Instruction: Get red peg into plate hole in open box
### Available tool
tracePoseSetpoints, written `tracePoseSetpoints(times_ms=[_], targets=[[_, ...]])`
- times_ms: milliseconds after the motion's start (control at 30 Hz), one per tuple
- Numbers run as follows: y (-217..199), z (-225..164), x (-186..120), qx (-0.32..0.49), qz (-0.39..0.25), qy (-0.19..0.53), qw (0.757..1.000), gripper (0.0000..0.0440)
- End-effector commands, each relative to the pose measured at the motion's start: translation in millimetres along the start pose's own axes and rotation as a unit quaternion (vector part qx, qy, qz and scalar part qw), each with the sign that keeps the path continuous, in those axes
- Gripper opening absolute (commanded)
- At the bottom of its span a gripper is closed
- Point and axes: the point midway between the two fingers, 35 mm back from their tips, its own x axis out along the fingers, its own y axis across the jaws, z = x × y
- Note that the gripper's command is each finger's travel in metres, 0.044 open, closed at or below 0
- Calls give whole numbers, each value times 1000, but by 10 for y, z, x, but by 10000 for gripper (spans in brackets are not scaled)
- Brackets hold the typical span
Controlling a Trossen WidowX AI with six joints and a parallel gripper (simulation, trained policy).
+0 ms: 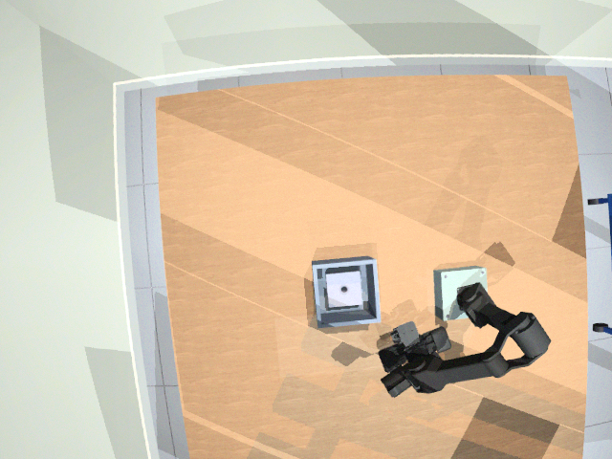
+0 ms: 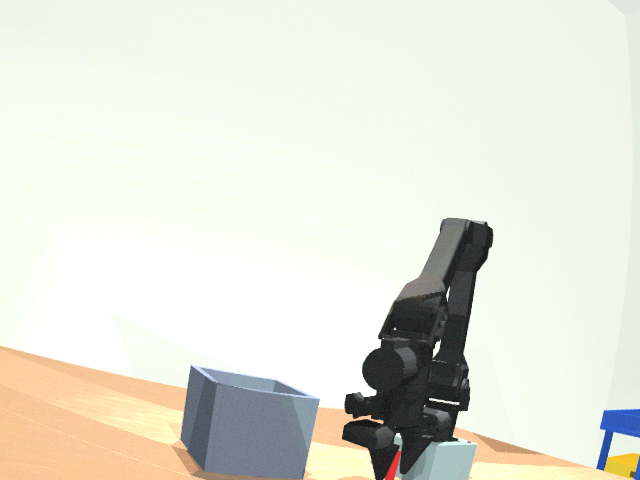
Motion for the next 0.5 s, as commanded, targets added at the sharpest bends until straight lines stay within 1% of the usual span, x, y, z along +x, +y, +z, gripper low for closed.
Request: tracePoseSetpoints(times_ms=[0,167,233,467], targets=[[37,-21,84,-4,0,1,1000,169],[87,-67,144,-18,4,8,1000,42],[108,-81,158,-23,7,10,1000,3],[212,-95,38,-17,34,19,999,0]])
